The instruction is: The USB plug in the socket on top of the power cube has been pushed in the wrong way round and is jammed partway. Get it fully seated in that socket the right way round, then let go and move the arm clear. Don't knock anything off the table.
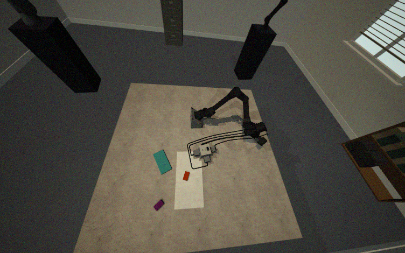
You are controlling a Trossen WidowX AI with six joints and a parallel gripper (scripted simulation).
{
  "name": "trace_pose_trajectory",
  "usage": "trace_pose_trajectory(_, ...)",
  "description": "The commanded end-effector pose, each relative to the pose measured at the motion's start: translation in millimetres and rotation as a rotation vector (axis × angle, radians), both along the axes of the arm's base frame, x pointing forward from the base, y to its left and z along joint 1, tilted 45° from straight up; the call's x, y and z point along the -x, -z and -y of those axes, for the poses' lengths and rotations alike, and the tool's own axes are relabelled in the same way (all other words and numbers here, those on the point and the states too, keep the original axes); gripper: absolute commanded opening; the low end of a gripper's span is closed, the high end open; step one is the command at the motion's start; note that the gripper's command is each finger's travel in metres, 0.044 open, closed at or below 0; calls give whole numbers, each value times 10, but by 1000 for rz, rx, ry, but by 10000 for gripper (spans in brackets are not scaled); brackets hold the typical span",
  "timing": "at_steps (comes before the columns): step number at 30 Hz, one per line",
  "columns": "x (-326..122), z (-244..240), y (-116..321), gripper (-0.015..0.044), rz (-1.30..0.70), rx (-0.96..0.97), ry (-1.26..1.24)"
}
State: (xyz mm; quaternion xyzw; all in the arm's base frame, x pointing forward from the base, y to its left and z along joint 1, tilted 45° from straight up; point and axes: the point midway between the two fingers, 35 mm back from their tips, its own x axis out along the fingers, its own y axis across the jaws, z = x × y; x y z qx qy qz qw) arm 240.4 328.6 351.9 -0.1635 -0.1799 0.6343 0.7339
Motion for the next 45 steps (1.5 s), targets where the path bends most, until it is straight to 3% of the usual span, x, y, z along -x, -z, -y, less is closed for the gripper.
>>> trace_pose_trajectory(1,-573,419,303,440,42,147,183)
trace_pose_trajectory(9,-1246,1283,983,440,43,441,374)
trace_pose_trajectory(16,-1423,2153,1559,440,-53,661,448)
trace_pose_trajectory(24,-1215,3024,2149,440,-177,851,346)
trace_pose_trajectory(34,-615,3758,2493,440,-377,836,198)
trace_pose_trajectory(37,-415,3912,2506,440,-416,786,156)
trace_pose_trajectory(45,-398,3916,2500,440,-418,781,153)
